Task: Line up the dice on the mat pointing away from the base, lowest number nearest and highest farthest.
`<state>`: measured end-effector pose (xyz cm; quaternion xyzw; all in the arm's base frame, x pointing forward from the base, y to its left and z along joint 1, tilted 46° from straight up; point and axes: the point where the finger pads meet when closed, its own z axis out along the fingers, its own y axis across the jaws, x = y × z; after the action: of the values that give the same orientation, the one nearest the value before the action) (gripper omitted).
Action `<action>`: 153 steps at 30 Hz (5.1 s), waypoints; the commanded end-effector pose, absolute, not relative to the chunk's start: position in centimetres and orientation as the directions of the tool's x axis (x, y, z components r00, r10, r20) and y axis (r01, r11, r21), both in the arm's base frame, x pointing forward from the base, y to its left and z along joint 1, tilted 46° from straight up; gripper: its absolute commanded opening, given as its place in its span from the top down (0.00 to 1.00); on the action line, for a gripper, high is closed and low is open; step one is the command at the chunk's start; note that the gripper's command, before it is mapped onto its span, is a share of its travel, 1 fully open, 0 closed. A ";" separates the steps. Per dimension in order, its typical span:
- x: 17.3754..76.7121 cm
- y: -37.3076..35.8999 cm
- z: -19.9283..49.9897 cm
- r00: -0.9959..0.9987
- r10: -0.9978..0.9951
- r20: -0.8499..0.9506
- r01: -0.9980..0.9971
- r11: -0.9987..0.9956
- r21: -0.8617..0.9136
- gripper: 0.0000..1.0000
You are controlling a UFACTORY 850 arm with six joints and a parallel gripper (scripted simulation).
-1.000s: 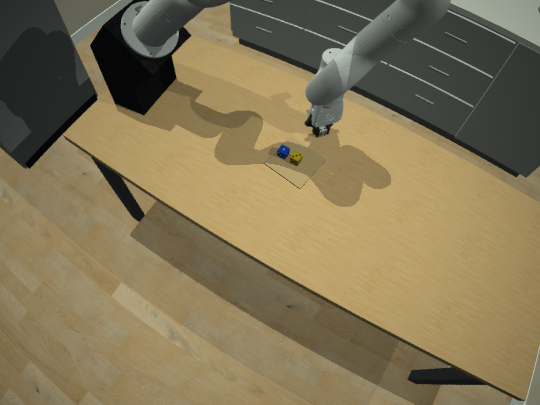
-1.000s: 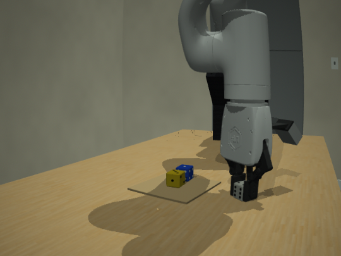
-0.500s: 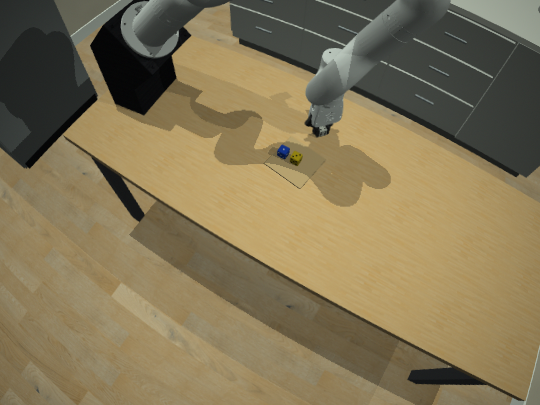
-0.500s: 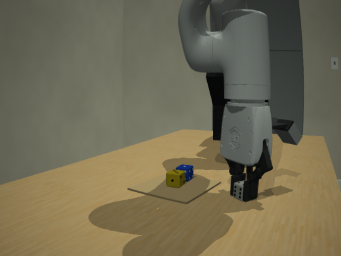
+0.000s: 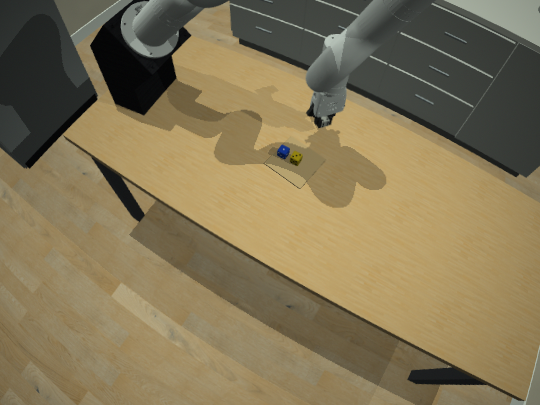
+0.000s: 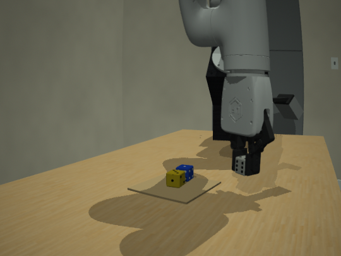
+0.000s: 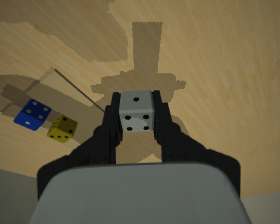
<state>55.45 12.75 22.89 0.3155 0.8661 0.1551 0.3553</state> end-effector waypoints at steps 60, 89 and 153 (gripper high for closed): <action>53.5 -2.2 27.8 -0.701 0.055 -0.711 0.009 0.998 0.068 0.73; 59.8 -2.0 21.8 -0.701 0.055 -0.711 0.009 0.998 0.069 0.73; 60.6 -2.0 20.9 -0.701 0.055 -0.711 0.009 0.998 0.069 0.73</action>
<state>60.57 -1.97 20.94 0.0173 0.9218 0.0301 0.3861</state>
